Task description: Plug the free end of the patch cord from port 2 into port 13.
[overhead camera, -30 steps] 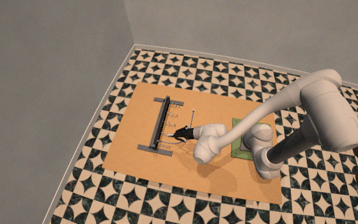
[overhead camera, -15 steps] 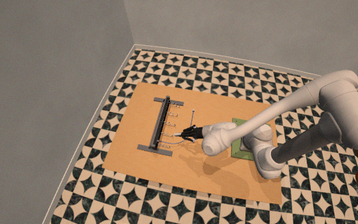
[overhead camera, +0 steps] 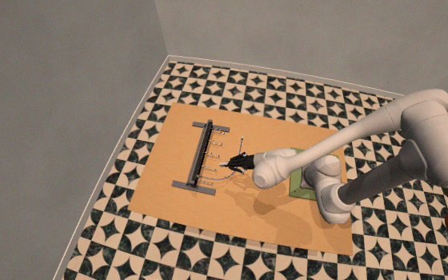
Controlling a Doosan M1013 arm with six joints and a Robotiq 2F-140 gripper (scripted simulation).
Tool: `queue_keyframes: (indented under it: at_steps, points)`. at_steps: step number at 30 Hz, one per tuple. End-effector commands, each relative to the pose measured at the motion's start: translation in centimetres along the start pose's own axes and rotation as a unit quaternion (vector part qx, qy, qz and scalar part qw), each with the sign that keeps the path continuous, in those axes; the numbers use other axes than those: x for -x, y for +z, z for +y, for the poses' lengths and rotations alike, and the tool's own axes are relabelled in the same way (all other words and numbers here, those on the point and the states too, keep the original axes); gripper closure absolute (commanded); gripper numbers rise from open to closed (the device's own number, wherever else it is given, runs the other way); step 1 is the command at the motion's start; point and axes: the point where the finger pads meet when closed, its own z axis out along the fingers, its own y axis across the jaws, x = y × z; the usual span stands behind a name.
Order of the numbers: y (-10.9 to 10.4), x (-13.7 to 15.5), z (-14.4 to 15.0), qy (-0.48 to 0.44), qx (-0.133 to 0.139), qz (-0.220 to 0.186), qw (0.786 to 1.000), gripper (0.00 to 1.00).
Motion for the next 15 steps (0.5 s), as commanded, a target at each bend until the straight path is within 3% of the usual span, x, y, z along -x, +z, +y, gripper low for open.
queue_keyframes:
  at_steps: [1,15]
  points:
    - [0.0,0.0,2.3,0.0,-0.003,0.002,1.0,1.0]
    - [0.1,0.0,6.8,0.0,-0.003,0.002,1.0,1.0]
